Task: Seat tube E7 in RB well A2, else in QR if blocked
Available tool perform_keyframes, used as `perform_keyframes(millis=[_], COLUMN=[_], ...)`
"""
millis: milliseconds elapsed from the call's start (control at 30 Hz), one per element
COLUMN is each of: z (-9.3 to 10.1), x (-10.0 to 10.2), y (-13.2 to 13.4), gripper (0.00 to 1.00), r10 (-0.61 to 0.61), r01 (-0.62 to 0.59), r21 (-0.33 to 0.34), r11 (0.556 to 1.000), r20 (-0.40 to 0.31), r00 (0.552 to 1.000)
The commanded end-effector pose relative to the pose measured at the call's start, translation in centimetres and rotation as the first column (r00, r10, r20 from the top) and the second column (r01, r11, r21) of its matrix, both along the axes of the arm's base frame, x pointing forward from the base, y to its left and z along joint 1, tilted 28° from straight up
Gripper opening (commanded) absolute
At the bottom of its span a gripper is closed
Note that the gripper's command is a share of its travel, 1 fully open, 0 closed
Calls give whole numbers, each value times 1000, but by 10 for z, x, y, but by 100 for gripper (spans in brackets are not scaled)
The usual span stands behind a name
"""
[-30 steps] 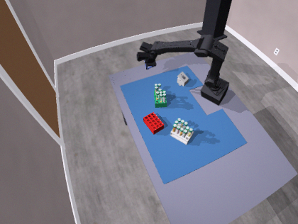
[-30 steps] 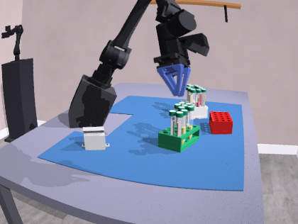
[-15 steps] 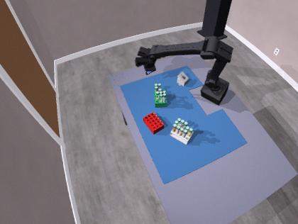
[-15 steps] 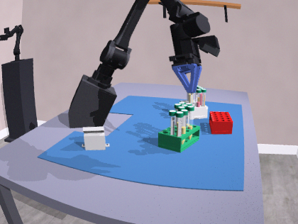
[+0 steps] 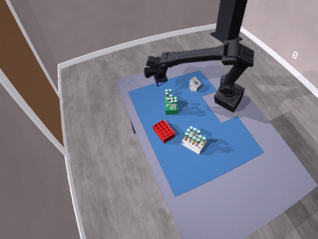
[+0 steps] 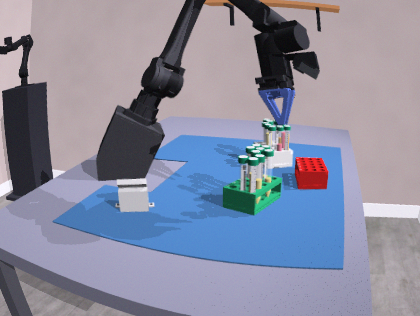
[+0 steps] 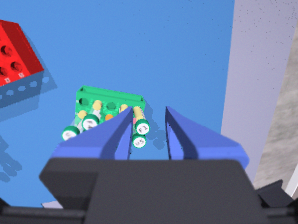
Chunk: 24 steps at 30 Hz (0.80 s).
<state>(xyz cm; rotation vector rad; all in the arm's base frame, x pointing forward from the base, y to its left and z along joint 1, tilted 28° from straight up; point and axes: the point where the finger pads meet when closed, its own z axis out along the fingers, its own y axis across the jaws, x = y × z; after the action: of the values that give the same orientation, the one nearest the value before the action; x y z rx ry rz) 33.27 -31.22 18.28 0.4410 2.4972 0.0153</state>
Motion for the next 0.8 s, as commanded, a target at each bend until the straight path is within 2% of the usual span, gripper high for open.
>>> perform_keyframes(millis=[0, 33, 67, 200, 267, 300, 333, 533, 567, 600, 633, 767], z=[38, 18, 16, 18, 38, 40, 23, 30, 31, 57, 35, 35], x=[11, 4, 3, 6, 20, 16, 9, 15, 16, 27, 17, 16], y=[5, 19, 26, 35, 33, 42, 54, 83, 89, 84, 97, 107], gripper=[30, 30, 30, 30, 30, 30, 30, 30, 30, 30, 30, 30], r10=[16, 12, 12, 12, 80, 70, 59, 59, 90, 113, 107, 106], r01=[-16, -12, -12, -12, -80, -70, -58, -58, -89, -113, -104, -103], r21=[-25, 9, 15, 16, 6, 6, 40, 41, 59, 26, 62, 64], r11=[1000, 1000, 1000, 1000, 997, 998, 998, 997, 994, 993, 993, 993], r20=[29, -1, -7, -6, -1, 2, -24, -23, -30, -2, -36, -41], r00=[999, 1000, 1000, 1000, 997, 998, 998, 998, 995, 994, 994, 994])
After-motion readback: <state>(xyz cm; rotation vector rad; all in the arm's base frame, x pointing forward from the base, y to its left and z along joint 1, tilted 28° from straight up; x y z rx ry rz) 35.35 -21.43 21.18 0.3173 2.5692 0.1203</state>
